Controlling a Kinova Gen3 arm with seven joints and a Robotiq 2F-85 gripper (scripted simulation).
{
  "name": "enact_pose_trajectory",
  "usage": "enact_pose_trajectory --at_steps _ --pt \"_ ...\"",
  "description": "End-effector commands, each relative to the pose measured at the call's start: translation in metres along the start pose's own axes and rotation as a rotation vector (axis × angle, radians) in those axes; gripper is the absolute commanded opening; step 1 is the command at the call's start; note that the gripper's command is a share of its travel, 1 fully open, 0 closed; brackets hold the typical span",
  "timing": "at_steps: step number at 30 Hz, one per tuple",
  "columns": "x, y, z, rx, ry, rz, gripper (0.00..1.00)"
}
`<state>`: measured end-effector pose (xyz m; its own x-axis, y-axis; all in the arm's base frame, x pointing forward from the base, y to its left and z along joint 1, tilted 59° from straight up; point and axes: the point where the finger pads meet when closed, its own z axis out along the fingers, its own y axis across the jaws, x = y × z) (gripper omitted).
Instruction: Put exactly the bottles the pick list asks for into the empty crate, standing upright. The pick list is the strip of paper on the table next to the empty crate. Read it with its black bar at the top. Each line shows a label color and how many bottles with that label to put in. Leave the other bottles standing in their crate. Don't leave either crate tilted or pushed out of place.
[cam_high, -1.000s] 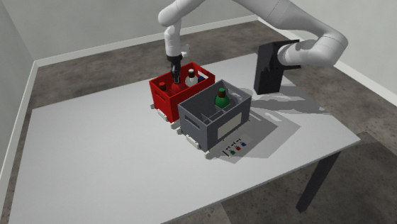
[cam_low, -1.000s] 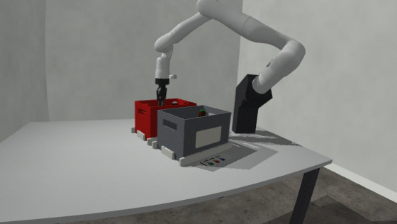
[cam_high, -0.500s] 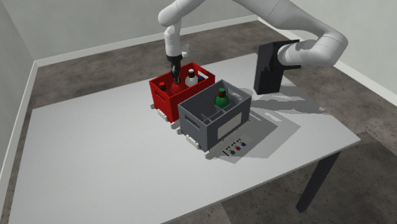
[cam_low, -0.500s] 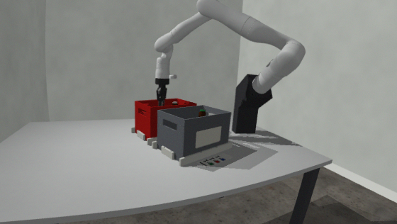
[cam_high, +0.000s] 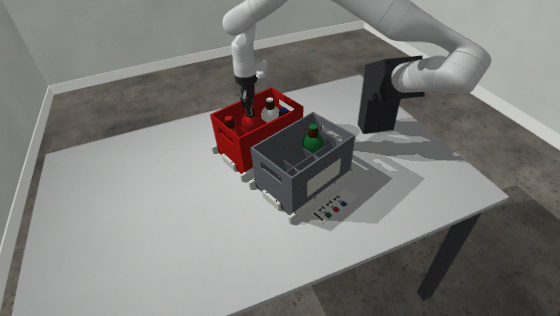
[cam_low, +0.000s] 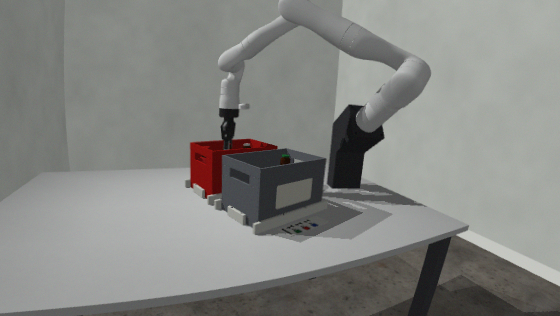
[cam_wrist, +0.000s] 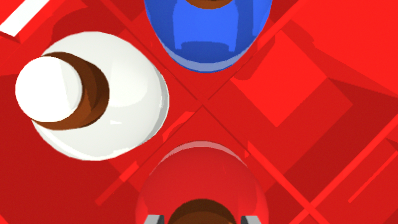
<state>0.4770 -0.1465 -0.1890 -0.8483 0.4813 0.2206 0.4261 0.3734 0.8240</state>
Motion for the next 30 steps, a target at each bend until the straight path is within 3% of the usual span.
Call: enact_pose_trajectory --at_steps 1,30 --pt "-0.001 0.000 -0.005 0.001 -0.003 0.000 0.10" --pt "-0.001 0.000 -0.049 0.001 -0.003 0.000 0.10"
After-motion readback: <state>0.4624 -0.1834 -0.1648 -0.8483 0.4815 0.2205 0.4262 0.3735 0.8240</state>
